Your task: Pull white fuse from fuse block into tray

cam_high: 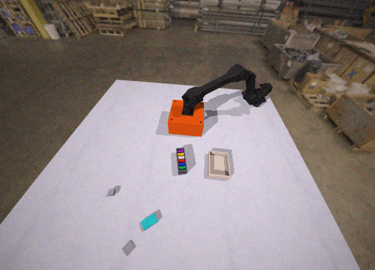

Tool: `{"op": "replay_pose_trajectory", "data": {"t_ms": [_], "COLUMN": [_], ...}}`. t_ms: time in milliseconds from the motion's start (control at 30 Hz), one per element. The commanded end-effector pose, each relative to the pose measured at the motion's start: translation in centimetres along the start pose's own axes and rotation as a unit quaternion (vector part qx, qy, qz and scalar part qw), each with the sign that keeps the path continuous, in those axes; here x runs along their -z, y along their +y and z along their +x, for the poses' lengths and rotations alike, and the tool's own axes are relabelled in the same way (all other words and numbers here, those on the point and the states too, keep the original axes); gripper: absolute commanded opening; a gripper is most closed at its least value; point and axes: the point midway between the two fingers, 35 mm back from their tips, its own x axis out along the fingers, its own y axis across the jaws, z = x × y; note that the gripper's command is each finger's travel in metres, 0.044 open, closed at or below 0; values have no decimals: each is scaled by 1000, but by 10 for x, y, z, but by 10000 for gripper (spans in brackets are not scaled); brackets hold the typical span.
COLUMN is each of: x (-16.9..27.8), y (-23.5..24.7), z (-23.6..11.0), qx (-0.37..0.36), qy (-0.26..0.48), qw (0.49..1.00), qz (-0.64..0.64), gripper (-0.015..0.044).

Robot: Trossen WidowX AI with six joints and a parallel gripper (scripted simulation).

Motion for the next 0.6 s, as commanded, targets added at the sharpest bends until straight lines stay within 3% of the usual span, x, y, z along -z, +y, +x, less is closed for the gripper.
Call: {"op": "replay_pose_trajectory", "data": {"t_ms": [0,233,400,567], "x": [-1,-37,-60,-75], "y": [2,55,83,95], "z": [-2,-92,-177,-269], "qx": [-3,-72,-95,-84], "qy": [-3,-119,-229,-342], "qw": [1000,982,943,886], "qz": [-4,-127,-220,-301], "gripper": [374,190,65,65]}}
